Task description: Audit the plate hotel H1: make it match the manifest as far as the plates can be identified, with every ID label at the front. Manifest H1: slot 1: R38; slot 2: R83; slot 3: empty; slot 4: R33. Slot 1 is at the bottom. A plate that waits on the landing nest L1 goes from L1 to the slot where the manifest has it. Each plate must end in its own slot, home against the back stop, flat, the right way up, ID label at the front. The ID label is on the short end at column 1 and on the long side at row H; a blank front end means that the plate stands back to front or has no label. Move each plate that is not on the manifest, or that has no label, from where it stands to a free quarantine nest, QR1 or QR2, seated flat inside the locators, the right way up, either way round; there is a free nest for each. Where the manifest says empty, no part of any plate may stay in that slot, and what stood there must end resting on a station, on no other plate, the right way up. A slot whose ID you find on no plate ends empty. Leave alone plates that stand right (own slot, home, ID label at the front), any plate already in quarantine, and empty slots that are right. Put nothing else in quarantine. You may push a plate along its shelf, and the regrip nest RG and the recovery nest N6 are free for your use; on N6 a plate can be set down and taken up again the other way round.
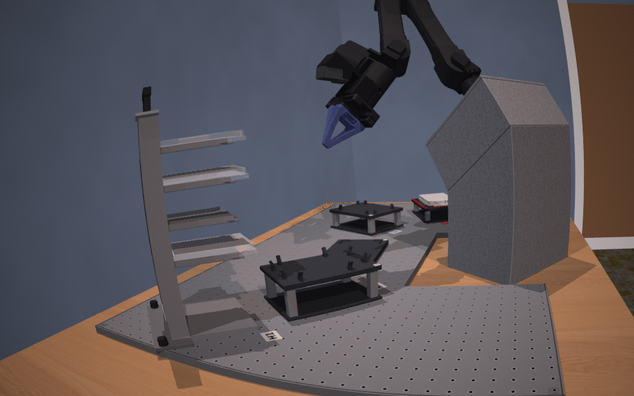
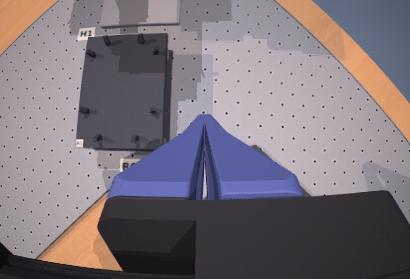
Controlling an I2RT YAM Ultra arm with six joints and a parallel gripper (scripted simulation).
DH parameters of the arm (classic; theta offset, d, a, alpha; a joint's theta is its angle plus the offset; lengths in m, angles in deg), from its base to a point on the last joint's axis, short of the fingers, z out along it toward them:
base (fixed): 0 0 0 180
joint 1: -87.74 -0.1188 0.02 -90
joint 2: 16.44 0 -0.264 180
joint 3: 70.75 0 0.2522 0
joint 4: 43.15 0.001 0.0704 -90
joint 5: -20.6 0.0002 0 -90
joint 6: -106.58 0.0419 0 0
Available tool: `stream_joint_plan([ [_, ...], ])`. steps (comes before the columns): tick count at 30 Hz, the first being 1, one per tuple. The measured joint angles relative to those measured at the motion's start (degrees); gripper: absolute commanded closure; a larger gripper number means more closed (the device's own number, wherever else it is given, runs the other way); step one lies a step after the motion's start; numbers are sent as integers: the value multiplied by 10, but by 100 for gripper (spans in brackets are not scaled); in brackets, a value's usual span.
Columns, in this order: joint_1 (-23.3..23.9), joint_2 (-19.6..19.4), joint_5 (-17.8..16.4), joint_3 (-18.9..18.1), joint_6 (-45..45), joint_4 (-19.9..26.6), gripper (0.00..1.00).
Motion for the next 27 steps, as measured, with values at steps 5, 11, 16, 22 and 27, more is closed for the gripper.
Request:
stream_joint_plan([
  [5, -34, -39, 23, -8, 16, -24, 100],
  [11, -76, -89, 53, -23, 40, -54, 100],
  [16, -103, -121, 75, -29, 58, -74, 100],
  [22, -137, -160, 104, -41, 80, -98, 100],
  [27, -169, -199, 128, -55, 100, -114, 100],
])
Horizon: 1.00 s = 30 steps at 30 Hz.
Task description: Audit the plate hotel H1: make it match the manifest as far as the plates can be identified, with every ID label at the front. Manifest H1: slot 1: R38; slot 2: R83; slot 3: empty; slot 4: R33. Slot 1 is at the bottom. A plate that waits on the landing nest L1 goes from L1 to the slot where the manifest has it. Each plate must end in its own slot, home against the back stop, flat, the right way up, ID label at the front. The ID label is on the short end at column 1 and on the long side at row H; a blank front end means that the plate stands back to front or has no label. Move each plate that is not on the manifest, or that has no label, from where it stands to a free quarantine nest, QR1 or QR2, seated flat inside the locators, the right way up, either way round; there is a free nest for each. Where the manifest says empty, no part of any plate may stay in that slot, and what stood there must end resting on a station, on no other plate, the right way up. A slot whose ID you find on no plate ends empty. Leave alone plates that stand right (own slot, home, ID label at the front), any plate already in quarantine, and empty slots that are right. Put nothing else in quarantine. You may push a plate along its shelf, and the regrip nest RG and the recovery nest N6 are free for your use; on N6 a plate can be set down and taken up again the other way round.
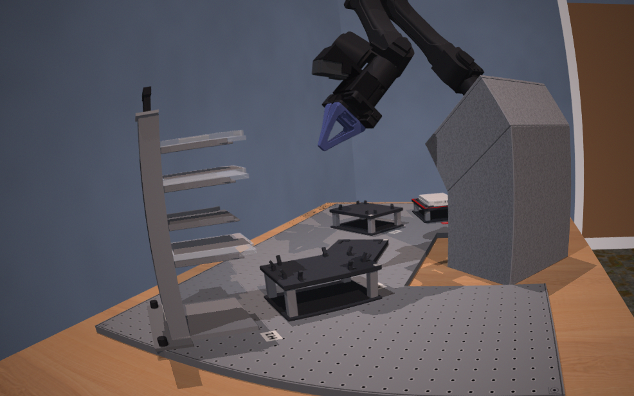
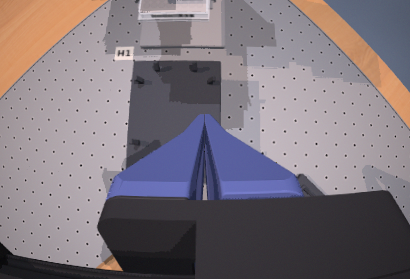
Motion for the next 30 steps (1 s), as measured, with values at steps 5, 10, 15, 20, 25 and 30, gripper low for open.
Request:
stream_joint_plan([
  [5, -27, -33, 20, -14, 18, -11, 100],
  [10, -45, -58, 40, -28, 35, -21, 100],
  [15, -73, -91, 59, -49, 52, -23, 0],
  [20, -94, -68, 75, -54, 69, 5, 0],
  [25, -107, -37, 89, -62, 80, 30, 0],
  [30, -127, -2, 103, -68, 94, 77, 0],
])
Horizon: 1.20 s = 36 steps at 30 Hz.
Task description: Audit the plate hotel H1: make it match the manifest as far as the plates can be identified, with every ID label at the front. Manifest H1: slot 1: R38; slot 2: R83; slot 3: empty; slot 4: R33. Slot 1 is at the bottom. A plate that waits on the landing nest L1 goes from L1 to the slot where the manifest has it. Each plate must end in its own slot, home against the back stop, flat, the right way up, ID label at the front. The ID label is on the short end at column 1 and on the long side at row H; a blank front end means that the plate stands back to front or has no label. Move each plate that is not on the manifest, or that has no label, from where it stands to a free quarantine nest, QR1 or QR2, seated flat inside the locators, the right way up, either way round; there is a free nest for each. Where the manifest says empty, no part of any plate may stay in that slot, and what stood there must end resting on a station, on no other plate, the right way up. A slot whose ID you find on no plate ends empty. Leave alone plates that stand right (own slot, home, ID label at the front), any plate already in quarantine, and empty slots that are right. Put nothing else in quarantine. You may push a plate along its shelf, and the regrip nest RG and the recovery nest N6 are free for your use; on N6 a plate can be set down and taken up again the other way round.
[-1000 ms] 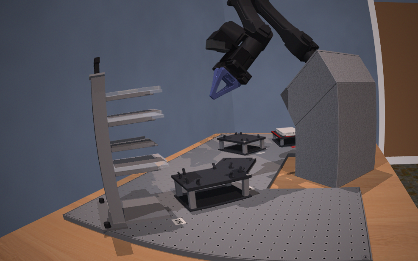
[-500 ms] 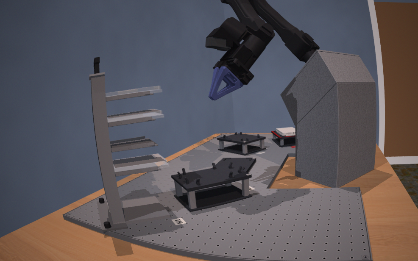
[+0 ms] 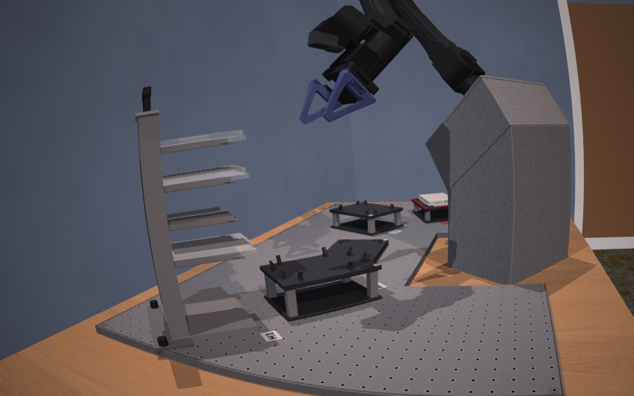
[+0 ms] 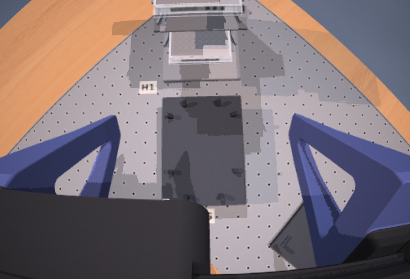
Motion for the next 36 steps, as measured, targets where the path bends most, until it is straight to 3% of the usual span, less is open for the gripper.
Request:
stream_joint_plan([
  [8, -33, 54, 23, -23, 24, 83, 0],
  [16, -50, 78, 37, -42, 45, 147, 0],
  [36, -50, 78, 40, -44, 53, 176, 0],
])
